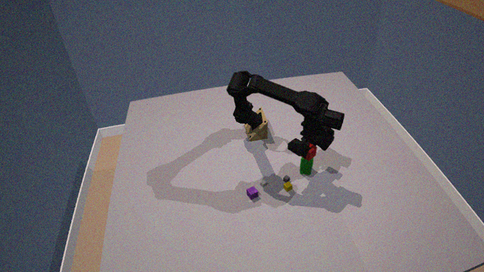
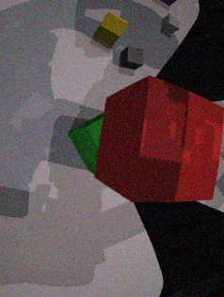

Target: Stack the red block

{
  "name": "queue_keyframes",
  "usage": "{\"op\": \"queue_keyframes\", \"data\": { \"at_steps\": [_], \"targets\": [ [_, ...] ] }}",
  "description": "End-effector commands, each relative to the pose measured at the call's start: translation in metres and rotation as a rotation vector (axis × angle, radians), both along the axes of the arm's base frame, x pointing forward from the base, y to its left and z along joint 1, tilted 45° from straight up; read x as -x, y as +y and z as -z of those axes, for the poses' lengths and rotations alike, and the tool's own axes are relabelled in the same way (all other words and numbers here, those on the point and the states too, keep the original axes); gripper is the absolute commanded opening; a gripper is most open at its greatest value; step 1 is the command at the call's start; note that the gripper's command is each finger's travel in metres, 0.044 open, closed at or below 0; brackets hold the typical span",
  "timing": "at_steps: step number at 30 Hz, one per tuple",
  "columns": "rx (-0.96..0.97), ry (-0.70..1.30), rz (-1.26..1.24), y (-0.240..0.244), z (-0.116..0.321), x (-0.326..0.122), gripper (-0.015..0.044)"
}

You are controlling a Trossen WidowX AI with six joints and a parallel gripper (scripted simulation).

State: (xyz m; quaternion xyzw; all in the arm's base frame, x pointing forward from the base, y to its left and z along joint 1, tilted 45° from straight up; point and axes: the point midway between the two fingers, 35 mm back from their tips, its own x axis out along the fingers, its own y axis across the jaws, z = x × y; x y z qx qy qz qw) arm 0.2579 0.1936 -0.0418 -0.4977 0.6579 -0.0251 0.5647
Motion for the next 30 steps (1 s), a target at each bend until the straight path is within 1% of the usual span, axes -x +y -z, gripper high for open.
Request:
{"op": "queue_keyframes", "data": {
  "at_steps": [1, 10, 30],
  "targets": [
    [0.000, 0.000, 0.000, 0.0000, 0.0000, 0.0000, 0.0210],
    [0.000, 0.000, 0.000, 0.0000, 0.0000, 0.0000, 0.0440],
    [0.000, 0.000, 0.000, 0.0000, 0.0000, 0.0000, 0.0440]
  ]
}}
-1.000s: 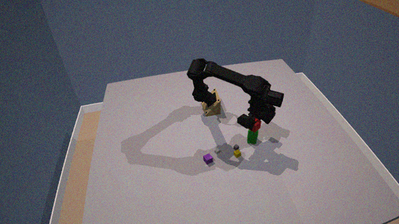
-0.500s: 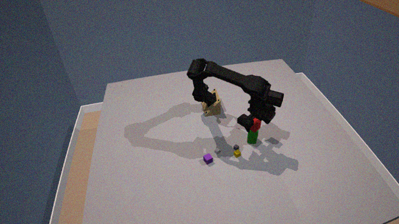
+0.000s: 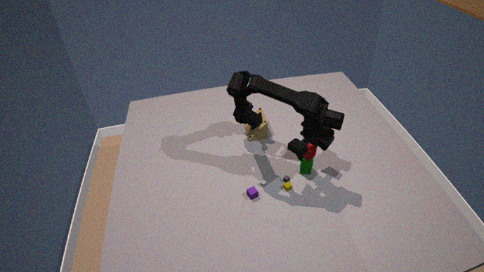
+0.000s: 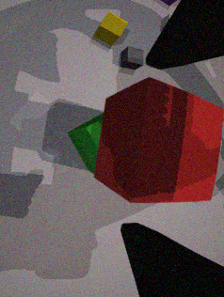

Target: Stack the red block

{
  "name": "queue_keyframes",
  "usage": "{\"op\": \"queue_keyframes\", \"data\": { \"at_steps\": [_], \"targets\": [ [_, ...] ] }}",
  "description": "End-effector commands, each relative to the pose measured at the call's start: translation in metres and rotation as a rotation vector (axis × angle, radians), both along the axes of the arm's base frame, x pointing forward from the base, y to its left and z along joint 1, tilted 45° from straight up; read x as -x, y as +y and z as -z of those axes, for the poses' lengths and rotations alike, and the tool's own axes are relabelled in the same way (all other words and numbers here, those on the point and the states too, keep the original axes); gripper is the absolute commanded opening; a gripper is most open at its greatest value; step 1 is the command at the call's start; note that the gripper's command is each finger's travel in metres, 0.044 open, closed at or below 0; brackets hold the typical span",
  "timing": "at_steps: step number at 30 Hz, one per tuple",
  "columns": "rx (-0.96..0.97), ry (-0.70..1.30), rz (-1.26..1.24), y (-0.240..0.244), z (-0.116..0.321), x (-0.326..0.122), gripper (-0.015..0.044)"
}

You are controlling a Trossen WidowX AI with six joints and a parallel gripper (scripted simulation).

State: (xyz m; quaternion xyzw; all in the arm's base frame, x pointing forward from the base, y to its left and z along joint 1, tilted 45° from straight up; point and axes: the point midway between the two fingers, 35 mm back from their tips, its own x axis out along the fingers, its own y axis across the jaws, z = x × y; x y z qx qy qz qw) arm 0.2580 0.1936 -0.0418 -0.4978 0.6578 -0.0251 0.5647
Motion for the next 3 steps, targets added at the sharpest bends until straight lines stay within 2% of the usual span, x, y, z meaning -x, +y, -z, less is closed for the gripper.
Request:
{"op": "queue_keyframes", "data": {
  "at_steps": [1, 3],
  "targets": [
    [0.000, 0.000, 0.000, 0.0001, 0.0000, 0.0000, 0.0440],
    [0.000, 0.000, 0.000, 0.0001, 0.0000, 0.0000, 0.0440]
  ]
}}
